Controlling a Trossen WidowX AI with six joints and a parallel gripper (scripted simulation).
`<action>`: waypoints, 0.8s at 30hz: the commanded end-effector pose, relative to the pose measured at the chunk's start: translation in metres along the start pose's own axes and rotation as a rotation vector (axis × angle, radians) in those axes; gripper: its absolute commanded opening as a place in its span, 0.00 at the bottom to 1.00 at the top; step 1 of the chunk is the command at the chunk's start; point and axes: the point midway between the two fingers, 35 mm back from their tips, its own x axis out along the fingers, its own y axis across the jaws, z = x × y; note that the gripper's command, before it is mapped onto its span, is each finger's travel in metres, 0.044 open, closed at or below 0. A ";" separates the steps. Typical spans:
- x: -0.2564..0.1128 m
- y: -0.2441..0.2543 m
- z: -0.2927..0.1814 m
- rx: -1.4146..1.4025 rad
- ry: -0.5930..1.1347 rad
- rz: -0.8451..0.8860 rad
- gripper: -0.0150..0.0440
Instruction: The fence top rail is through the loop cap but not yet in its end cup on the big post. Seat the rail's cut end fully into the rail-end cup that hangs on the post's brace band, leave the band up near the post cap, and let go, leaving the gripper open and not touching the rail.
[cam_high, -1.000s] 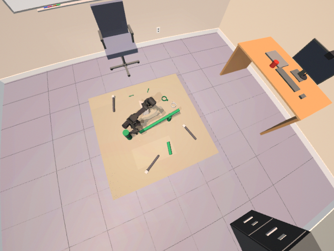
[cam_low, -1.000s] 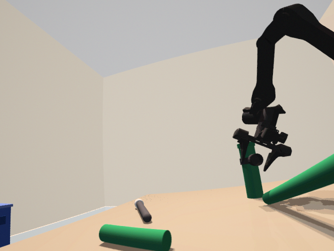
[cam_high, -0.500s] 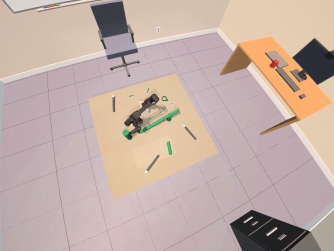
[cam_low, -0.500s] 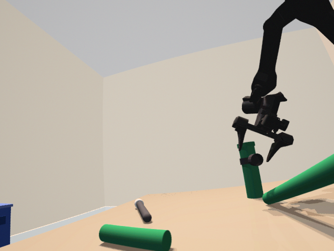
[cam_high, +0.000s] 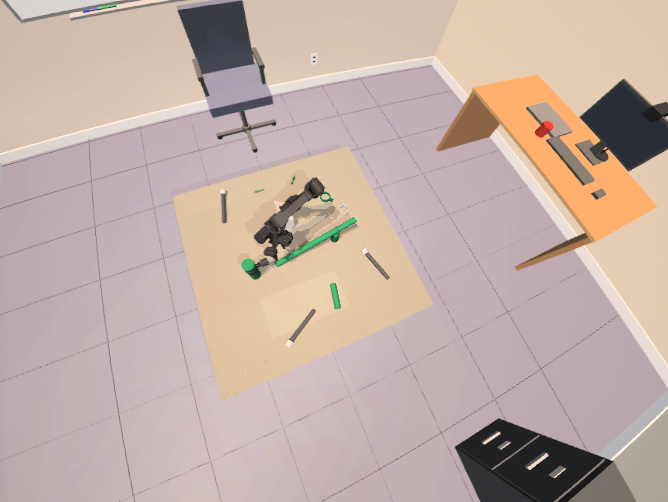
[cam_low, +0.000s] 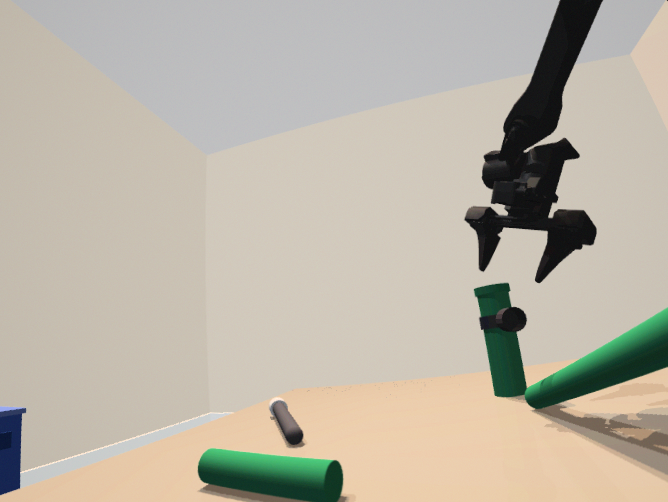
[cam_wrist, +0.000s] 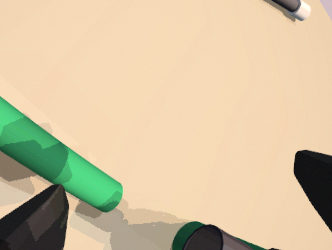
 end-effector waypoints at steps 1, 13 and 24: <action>-0.039 0.036 0.042 0.797 0.037 -0.038 1.00; -0.048 0.049 0.054 1.029 0.040 -0.056 1.00; -0.048 0.049 0.054 1.029 0.040 -0.056 1.00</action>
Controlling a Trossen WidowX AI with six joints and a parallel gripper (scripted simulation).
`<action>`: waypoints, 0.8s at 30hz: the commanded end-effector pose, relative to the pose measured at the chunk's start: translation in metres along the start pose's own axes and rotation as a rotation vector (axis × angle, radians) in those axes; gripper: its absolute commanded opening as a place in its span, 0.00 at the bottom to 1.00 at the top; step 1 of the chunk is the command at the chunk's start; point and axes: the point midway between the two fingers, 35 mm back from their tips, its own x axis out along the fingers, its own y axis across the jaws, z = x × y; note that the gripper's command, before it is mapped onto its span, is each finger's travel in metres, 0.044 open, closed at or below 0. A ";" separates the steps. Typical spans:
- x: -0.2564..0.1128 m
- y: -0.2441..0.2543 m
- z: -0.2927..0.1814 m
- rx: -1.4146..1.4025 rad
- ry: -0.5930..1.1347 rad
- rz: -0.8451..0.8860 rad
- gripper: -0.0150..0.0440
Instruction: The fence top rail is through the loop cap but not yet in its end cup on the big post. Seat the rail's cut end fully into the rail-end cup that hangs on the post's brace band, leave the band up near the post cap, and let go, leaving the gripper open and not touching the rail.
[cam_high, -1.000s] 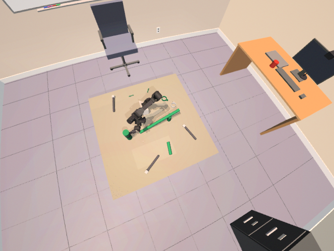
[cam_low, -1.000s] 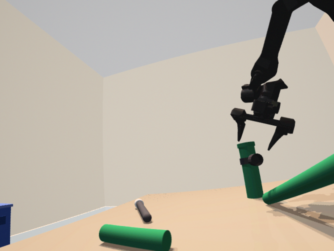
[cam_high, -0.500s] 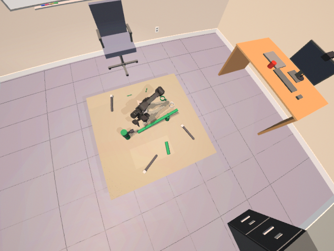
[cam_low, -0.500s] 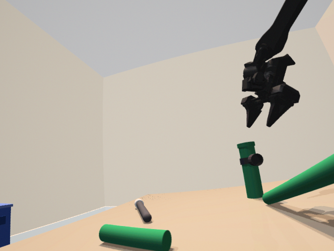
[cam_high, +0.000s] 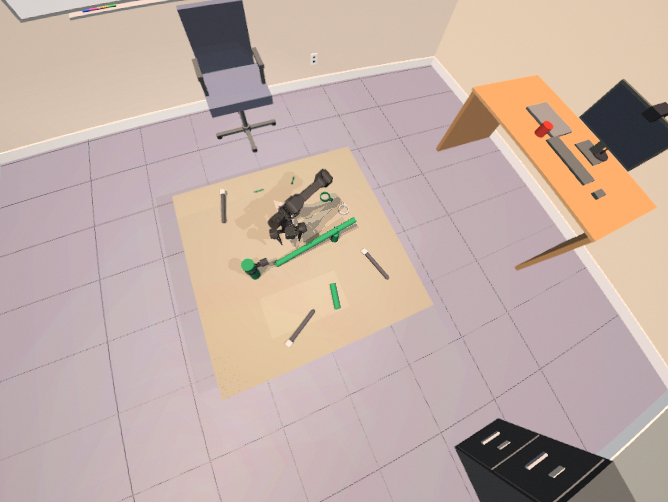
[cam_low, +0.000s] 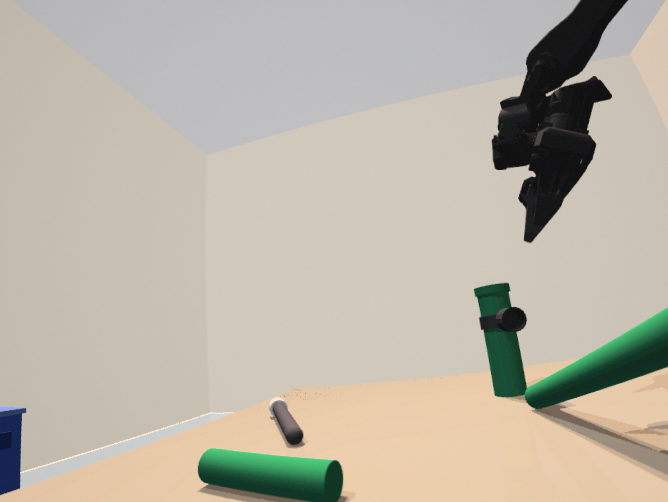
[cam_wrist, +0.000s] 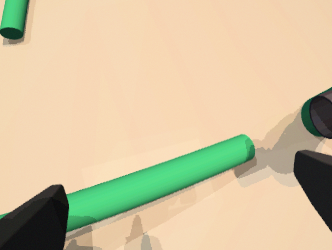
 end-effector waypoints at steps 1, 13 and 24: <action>0.001 0.001 -0.002 0.041 0.010 -0.001 1.00; 0.064 0.013 -0.021 0.944 0.348 -0.151 1.00; 0.090 0.020 -0.035 1.323 0.450 -0.342 1.00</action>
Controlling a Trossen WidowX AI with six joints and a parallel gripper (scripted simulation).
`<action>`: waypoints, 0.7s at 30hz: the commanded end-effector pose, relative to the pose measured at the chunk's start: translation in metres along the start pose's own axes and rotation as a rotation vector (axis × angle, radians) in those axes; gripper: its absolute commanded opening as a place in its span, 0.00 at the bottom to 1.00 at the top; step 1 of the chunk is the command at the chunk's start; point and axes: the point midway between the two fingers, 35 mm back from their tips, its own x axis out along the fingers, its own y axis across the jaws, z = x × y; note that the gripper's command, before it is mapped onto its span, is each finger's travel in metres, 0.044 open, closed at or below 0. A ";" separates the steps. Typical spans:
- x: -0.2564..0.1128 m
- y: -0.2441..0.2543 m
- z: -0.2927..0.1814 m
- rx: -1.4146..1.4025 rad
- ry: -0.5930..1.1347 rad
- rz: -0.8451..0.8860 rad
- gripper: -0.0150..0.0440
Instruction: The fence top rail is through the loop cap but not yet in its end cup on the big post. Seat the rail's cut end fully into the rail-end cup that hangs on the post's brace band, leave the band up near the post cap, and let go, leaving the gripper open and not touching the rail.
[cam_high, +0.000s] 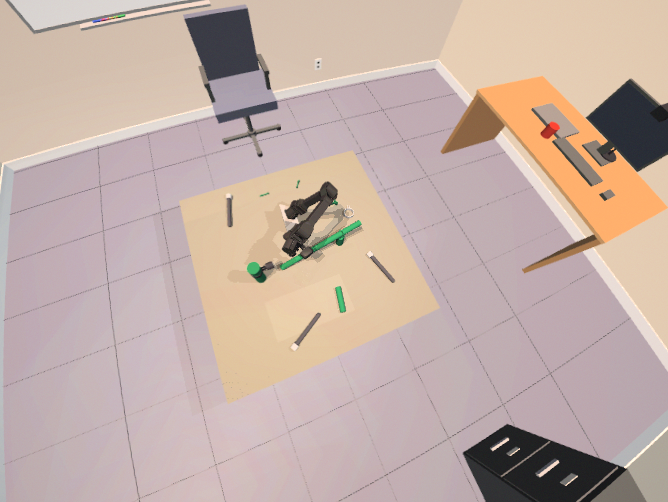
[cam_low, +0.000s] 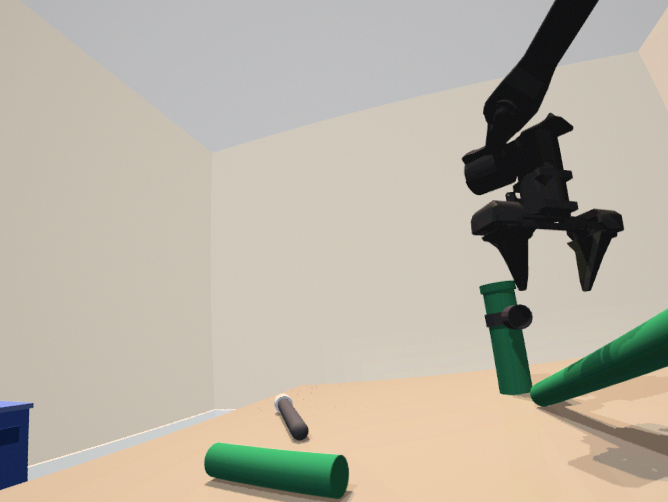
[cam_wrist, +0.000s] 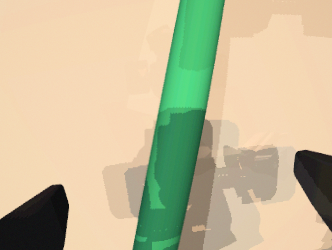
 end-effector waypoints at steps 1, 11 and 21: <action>0.021 0.001 -0.004 0.287 0.028 -0.119 1.00; 0.024 0.001 -0.004 0.287 0.028 -0.119 1.00; 0.060 -0.003 -0.006 0.286 0.030 -0.117 1.00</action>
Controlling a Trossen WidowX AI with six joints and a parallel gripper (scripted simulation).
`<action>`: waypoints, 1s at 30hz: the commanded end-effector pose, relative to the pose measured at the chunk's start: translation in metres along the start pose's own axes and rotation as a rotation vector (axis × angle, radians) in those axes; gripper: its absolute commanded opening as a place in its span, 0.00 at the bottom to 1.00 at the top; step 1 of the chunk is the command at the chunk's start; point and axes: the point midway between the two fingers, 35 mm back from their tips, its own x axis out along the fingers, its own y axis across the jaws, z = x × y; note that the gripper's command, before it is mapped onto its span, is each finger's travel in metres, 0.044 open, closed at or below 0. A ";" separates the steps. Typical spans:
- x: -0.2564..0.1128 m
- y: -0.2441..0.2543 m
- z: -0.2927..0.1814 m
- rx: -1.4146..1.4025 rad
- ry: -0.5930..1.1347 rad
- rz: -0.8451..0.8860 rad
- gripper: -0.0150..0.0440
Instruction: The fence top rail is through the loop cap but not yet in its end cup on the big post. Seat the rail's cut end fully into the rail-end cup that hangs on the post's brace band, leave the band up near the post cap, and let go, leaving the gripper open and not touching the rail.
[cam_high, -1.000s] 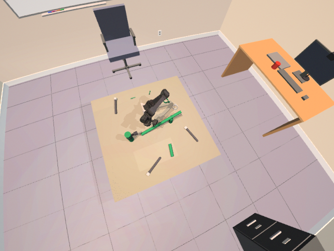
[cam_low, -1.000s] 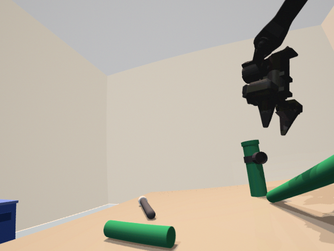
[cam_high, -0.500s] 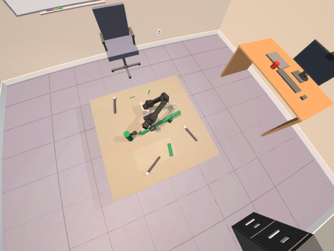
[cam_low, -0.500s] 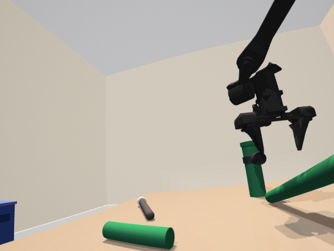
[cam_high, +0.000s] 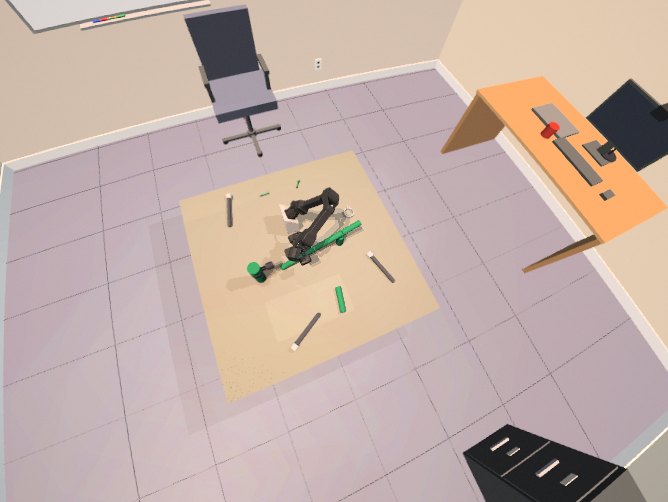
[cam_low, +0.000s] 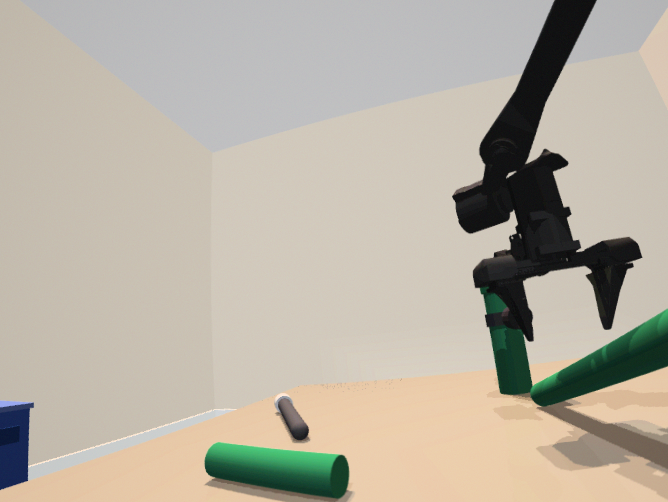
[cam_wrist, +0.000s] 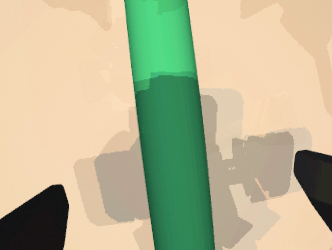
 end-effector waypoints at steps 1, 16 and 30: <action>0.010 0.000 0.000 0.004 0.002 0.004 1.00; 0.031 0.001 0.000 0.004 0.001 0.003 1.00; 0.054 0.002 0.000 0.004 0.002 0.004 1.00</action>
